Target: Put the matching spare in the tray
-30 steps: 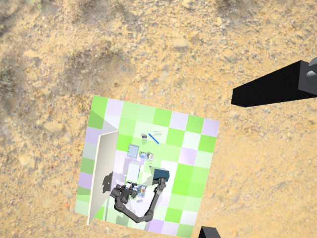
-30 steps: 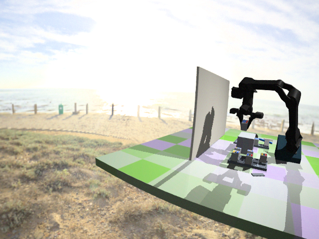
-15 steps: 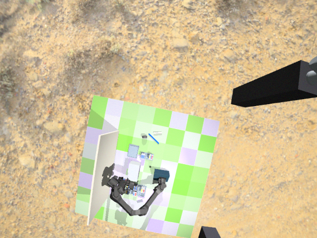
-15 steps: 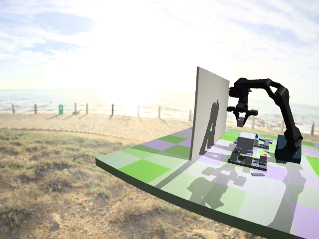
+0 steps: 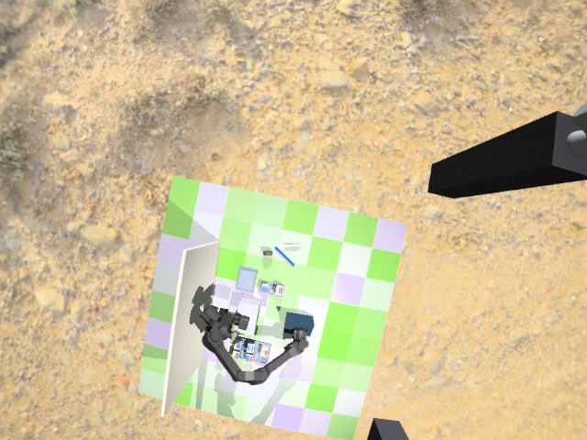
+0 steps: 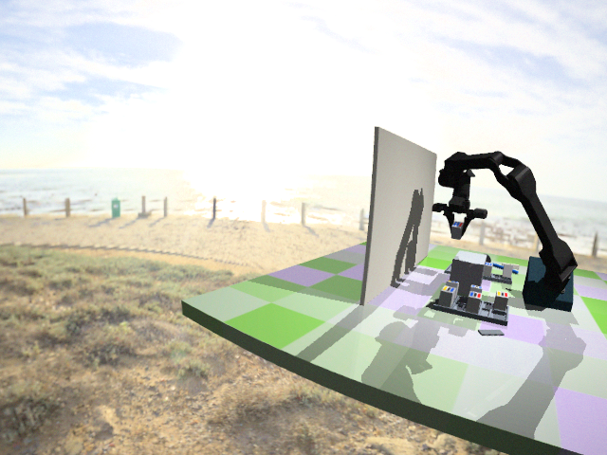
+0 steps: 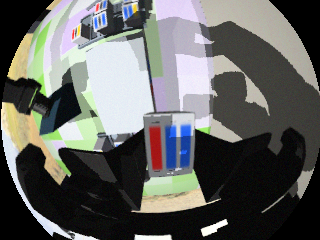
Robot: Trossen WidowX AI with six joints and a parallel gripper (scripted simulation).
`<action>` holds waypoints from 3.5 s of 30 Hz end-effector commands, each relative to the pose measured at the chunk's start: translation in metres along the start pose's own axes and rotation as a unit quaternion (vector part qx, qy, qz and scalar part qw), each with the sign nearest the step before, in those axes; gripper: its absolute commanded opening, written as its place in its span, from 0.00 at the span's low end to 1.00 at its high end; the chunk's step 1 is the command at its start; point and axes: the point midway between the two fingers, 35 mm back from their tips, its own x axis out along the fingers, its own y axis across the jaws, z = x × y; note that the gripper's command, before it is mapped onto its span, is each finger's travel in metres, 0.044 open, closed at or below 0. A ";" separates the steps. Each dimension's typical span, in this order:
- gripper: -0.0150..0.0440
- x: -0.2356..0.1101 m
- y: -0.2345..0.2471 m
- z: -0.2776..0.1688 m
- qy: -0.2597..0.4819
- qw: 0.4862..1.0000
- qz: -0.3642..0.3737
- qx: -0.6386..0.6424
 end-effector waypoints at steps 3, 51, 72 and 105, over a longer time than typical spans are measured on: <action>0.25 0.004 -0.005 -0.041 0.001 1.000 -0.005 -0.001; 0.25 0.046 0.001 -0.131 -0.014 0.999 -0.002 -0.032; 0.25 0.063 -0.001 -0.131 -0.014 0.999 -0.003 -0.032; 0.25 0.089 -0.002 -0.130 -0.014 0.999 -0.003 -0.032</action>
